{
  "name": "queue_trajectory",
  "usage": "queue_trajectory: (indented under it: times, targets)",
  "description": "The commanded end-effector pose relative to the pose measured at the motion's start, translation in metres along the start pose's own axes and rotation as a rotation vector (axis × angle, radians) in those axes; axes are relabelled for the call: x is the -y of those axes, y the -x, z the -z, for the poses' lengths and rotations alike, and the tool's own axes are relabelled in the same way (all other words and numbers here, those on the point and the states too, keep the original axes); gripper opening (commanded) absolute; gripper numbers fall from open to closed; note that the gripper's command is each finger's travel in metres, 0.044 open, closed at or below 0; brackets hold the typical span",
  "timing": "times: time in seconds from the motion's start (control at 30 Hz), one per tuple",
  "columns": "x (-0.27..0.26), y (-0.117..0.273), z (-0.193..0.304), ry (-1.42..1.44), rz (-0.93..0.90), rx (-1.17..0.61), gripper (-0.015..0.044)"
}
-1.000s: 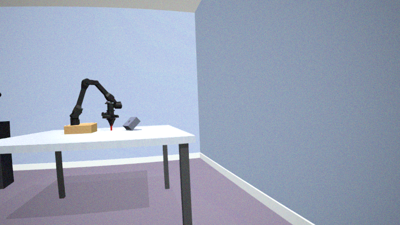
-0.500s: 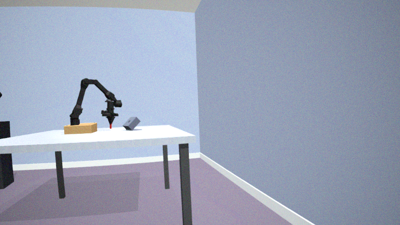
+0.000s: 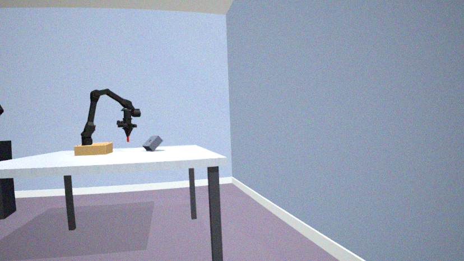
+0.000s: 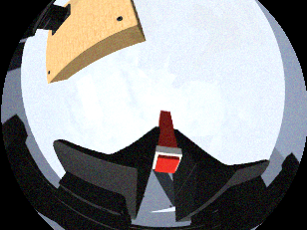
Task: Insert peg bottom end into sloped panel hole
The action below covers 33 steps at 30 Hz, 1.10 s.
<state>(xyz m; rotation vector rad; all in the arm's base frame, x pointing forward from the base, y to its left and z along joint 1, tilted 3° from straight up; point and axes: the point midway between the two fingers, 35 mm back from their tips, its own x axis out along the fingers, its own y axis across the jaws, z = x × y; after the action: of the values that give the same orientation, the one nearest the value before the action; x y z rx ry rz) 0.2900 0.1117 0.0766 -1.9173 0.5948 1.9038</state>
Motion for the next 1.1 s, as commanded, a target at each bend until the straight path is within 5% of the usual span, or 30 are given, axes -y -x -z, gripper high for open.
queue_trajectory:
  times: [0.0, 1.07]
  targets:
    - [0.000, 0.005, 0.003, -0.018, 0.017, -0.011, 0.0000]
    - [-0.016, 0.010, 0.039, -0.212, 0.202, -0.043, 0.0000]
